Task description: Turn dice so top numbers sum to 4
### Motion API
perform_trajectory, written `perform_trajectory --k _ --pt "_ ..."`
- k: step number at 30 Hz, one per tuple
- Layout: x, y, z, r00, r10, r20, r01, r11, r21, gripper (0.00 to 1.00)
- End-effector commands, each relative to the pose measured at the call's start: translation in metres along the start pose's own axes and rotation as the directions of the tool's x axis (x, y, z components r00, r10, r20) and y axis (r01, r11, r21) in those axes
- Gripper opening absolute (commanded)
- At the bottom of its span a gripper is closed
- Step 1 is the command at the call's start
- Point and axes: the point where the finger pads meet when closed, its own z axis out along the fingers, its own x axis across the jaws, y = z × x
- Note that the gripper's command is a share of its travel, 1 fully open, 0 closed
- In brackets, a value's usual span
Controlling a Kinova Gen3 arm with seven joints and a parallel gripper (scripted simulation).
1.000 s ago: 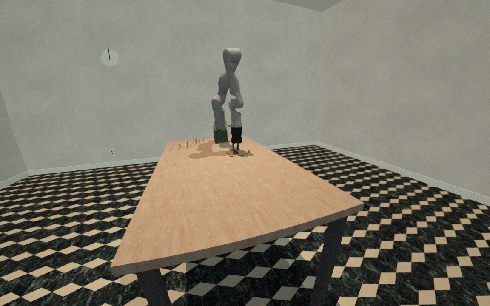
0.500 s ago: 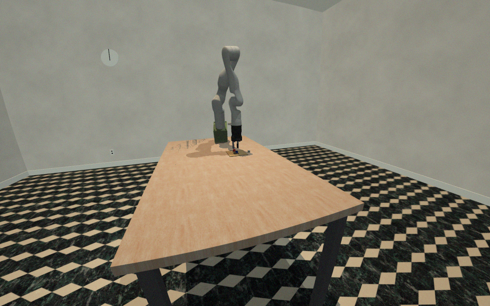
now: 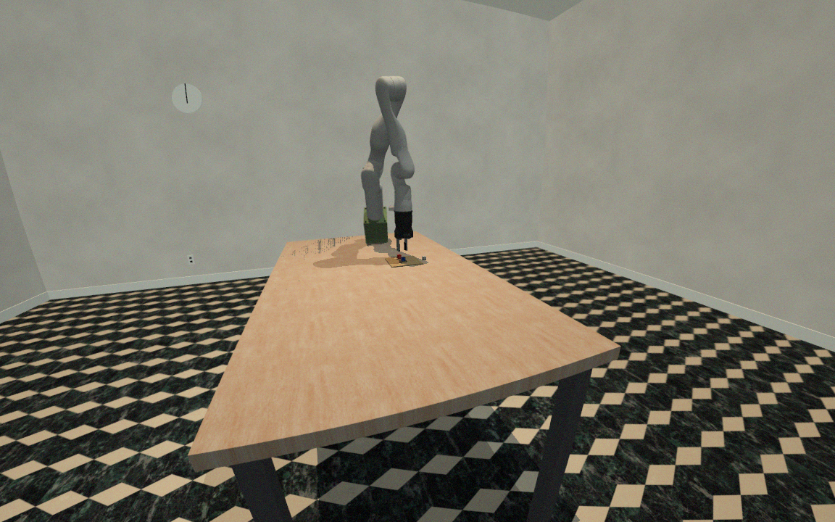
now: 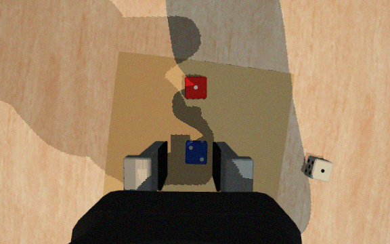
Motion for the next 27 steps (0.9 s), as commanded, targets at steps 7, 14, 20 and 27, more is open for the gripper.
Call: perform_trajectory --k 7,14,20,27 --pt "0.004 0.002 -0.008 1.0 -0.004 -0.007 0.004 1.0 -0.001 0.64" --pt "0.004 0.002 -0.013 1.0 -0.004 -0.007 0.004 1.0 0.0 0.64" --pt "0.004 0.002 -0.02 1.0 -0.005 -0.007 0.005 1.0 0.0 0.64" --pt "0.004 0.002 -0.03 1.0 -0.005 -0.007 0.005 1.0 0.0 0.64"
